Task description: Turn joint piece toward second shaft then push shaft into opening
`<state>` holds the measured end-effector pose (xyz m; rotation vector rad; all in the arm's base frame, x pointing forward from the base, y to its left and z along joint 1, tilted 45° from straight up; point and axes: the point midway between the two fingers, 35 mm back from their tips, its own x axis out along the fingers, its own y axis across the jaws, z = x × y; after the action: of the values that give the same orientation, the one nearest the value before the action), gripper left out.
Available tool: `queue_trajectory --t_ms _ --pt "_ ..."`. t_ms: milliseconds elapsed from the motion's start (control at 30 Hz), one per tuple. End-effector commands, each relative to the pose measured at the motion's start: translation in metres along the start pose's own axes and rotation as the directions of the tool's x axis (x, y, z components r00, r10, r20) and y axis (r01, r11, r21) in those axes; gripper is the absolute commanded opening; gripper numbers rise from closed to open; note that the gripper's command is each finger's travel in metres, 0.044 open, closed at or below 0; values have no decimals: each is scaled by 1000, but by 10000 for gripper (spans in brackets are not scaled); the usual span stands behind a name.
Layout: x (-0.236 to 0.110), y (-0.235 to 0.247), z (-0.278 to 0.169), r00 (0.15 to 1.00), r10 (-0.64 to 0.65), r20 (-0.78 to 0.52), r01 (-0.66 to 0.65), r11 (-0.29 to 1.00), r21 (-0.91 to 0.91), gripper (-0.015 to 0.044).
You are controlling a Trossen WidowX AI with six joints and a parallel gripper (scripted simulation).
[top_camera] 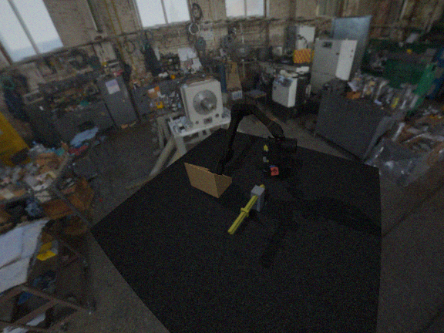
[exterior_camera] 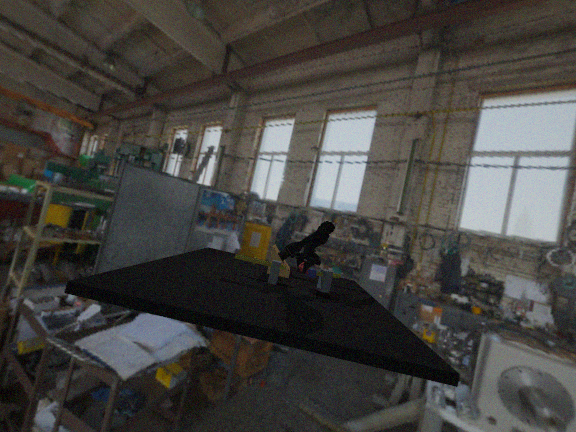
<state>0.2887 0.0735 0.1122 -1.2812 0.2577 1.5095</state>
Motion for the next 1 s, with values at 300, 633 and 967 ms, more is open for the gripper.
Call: queue_trajectory --t_ms 300,633,967 --pt "7 6 -3 986 5 168 -28 991 130 0" --pt "13 10 -4 956 -23 292 -47 972 230 0" --pt "18 15 -4 911 -80 405 -65 941 332 0"
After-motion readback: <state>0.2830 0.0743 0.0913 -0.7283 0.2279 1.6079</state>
